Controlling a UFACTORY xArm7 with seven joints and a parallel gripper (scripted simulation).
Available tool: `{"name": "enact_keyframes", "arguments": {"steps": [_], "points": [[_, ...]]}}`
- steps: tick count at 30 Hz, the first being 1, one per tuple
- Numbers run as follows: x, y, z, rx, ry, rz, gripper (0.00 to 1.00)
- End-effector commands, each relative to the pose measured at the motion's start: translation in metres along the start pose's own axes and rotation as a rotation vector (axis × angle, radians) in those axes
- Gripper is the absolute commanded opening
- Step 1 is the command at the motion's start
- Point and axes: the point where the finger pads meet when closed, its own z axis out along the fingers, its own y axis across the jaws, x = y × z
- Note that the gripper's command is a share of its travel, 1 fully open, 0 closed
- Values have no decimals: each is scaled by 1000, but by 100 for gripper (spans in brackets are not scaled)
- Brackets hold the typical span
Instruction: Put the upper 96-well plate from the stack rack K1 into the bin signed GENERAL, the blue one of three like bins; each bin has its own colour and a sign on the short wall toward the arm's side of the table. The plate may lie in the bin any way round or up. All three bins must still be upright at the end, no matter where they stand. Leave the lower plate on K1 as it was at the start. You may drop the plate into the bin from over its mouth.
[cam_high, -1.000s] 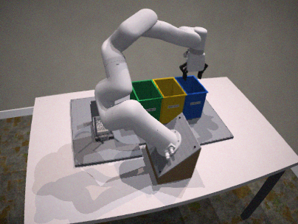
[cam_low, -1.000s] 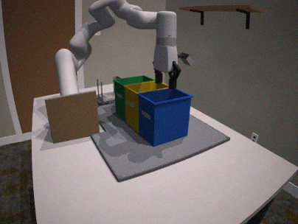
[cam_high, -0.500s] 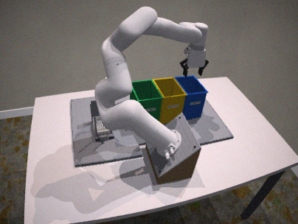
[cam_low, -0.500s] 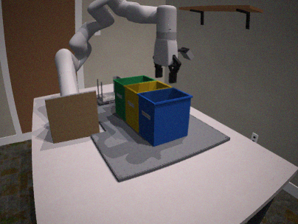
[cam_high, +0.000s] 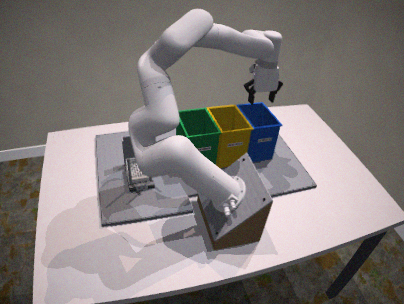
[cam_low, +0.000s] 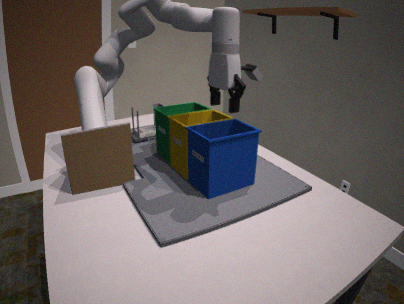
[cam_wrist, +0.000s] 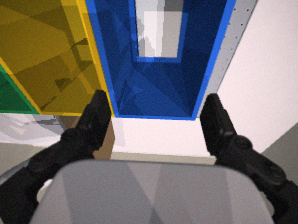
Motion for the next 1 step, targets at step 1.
{"name": "enact_keyframes", "arguments": {"steps": [1], "points": [[0, 1, -2, -4, 3, 0, 100]]}}
